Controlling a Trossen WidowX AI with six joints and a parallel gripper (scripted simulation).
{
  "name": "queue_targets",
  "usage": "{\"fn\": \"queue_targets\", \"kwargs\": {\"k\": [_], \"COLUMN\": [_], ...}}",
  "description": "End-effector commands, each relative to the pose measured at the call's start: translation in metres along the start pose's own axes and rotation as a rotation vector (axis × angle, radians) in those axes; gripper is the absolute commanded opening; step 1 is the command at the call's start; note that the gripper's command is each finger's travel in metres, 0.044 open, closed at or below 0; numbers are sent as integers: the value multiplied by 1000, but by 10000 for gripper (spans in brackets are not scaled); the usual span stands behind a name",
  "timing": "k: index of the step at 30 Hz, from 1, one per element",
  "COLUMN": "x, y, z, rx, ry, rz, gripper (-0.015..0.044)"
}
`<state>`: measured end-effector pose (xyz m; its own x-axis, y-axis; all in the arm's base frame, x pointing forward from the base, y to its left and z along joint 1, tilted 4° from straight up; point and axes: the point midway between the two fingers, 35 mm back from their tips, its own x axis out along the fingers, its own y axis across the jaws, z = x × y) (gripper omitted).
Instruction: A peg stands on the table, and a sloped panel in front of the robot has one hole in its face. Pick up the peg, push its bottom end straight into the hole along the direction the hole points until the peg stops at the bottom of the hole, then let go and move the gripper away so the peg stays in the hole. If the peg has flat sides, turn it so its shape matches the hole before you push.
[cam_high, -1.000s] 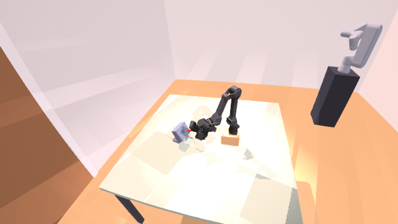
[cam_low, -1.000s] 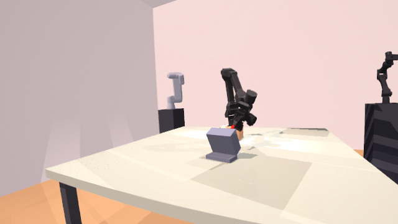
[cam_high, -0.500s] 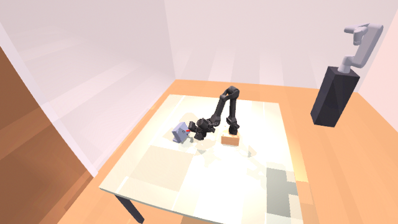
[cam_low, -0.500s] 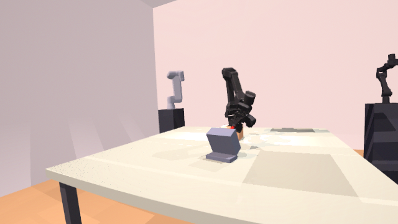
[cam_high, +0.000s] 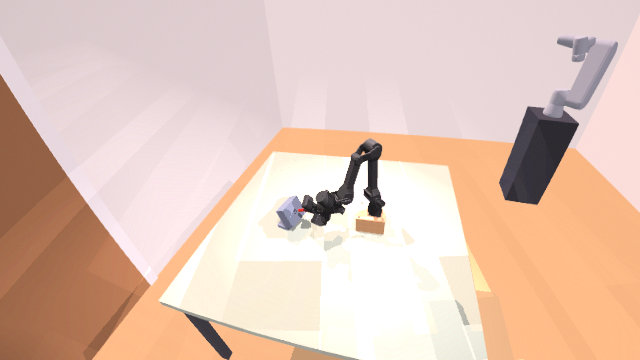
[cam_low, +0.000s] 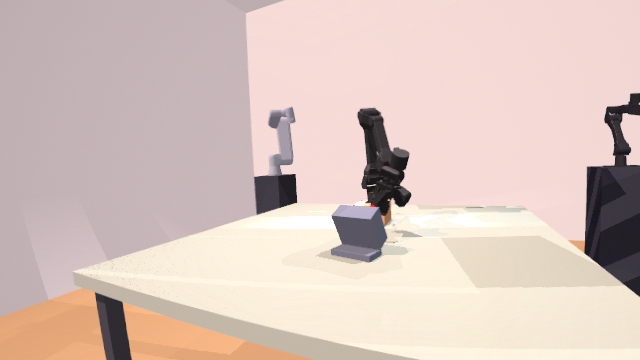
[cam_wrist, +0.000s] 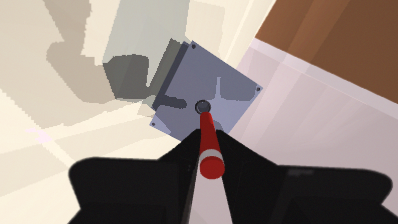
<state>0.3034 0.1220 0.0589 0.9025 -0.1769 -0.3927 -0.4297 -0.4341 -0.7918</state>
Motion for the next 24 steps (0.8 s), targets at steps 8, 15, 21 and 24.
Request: {"fn": "queue_targets", "kwargs": {"k": [8,15,21,24], "x": [10,20,24,21], "y": [1,1,2,0], "z": [1,1,1,-1], "rx": [-2,-1,1,7], "ry": [-5,-5,-3,1], "rz": [3,3,1,-2], "gripper": [0,0,0,0]}}
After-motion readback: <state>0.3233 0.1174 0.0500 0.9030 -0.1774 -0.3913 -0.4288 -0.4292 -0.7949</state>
